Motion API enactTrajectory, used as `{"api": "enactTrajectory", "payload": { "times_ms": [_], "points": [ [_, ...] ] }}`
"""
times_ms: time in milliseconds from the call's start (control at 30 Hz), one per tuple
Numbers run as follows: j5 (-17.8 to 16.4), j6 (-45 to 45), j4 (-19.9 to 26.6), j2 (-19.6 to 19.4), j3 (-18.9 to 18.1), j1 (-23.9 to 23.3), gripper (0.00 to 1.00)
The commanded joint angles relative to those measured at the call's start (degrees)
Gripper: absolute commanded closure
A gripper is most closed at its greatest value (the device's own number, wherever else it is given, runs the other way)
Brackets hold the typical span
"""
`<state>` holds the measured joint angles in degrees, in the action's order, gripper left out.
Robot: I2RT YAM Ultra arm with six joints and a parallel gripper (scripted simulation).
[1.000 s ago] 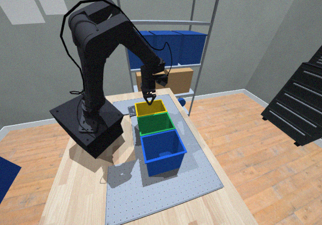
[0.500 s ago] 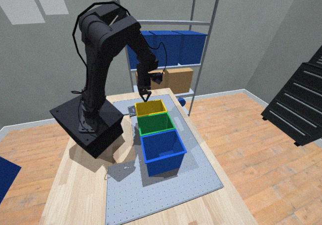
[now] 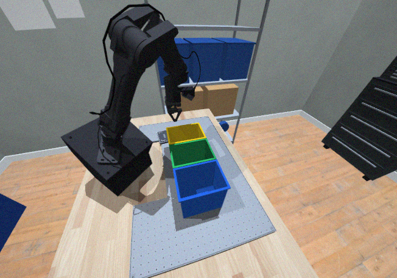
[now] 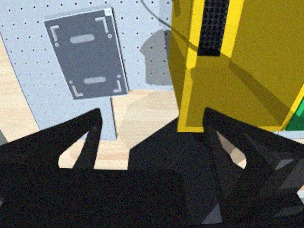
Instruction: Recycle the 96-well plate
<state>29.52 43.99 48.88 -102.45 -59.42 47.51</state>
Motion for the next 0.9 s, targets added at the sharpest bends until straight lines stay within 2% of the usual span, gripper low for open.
{"api": "enactTrajectory", "payload": {
  "times_ms": [0,167,367,867],
  "points": [
    [0.8,2.8,0.2,-1.4,-2.6,2.5,0.18],
    [0.8,4.5,0.6,-3.1,-3.5,4.0,0.18],
    [0.9,4.6,0.2,-1.2,-3.2,4.0,0.18],
    [0.9,4.4,0.6,-1.1,-3.6,4.0,0.18]
  ]
}}
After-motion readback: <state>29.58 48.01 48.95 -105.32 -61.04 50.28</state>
